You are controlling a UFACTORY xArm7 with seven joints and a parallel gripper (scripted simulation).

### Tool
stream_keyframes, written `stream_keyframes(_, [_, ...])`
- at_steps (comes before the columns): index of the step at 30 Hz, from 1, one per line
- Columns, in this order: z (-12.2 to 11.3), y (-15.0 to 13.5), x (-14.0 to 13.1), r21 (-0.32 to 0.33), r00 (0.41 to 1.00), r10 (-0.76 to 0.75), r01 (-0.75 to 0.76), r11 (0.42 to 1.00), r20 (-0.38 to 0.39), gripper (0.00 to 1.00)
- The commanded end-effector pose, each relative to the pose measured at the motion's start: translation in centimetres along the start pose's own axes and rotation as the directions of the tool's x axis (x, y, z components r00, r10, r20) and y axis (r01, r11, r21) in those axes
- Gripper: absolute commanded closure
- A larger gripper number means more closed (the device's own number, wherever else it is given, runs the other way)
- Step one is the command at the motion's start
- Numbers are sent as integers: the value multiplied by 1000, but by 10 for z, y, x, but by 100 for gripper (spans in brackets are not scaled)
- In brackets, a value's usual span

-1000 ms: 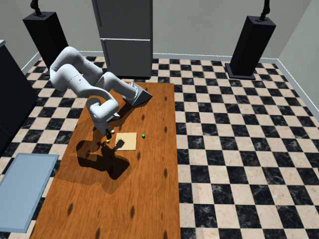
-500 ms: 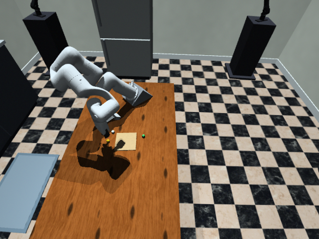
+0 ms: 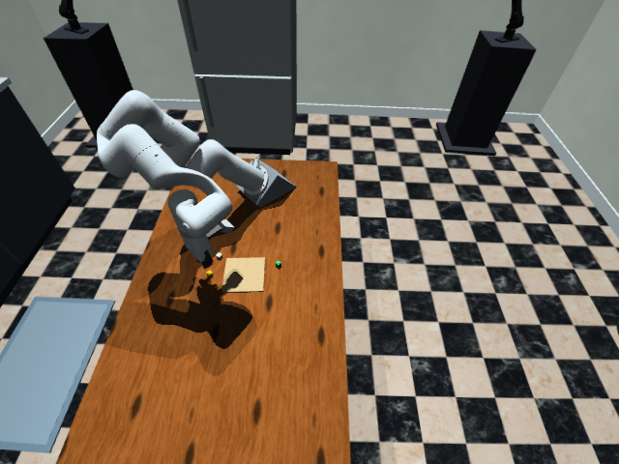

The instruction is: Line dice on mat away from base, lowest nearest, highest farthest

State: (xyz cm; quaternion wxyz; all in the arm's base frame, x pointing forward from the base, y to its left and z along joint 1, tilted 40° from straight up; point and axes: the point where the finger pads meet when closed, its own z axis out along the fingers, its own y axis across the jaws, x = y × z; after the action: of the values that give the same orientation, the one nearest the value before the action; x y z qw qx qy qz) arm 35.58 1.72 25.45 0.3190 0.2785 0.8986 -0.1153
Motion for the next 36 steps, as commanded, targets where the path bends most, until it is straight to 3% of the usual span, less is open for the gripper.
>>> stream_keyframes(1, [-1,1,0,-2,1000,0,0,1000,1,69])
stream_keyframes(20, [1,1,0,-2,1000,0,0,1000,1,69])
stream_keyframes(36, [16,1,0,-2,1000,0,0,1000,2,69])
